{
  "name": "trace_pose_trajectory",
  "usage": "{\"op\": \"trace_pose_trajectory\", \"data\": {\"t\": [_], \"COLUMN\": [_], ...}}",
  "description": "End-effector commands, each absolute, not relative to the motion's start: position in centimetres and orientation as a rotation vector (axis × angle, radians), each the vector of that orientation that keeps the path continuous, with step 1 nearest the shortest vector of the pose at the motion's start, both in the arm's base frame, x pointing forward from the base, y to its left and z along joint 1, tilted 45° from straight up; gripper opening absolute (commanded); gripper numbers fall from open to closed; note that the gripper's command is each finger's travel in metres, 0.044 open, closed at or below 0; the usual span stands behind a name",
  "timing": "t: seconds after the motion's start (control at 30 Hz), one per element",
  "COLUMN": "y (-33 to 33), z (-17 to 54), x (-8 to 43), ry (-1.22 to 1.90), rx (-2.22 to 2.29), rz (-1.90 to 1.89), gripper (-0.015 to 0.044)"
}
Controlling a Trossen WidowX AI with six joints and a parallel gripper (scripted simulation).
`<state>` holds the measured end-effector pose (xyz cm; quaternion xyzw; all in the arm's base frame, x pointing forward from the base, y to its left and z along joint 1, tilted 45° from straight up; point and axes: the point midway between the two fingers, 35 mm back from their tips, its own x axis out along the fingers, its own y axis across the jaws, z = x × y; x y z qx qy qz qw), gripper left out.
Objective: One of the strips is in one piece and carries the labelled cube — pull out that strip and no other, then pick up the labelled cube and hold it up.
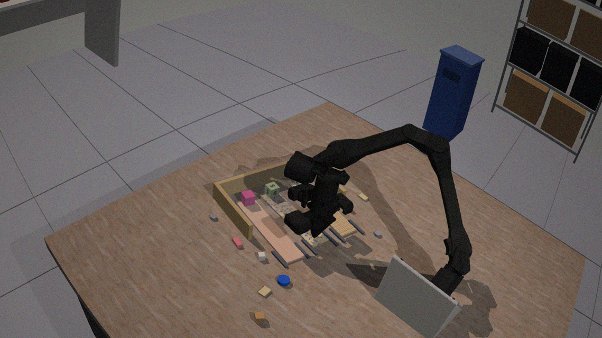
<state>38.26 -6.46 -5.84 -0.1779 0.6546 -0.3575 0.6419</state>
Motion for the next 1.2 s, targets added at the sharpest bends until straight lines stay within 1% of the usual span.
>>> {"op": "trace_pose_trajectory", "data": {"t": [0.0,0.47,1.17], "y": [-6.8,-6.8,-6.0], "z": [-6.1,-6.2,-6.7], "x": [38.3,38.5,35.4], "ry": [1.494,1.494,1.496], "rx": [-0.407,-0.407,-0.407], "rz": [-0.820,-0.820,-0.819], "gripper": [0.0000,0.0000,0.0000]}}
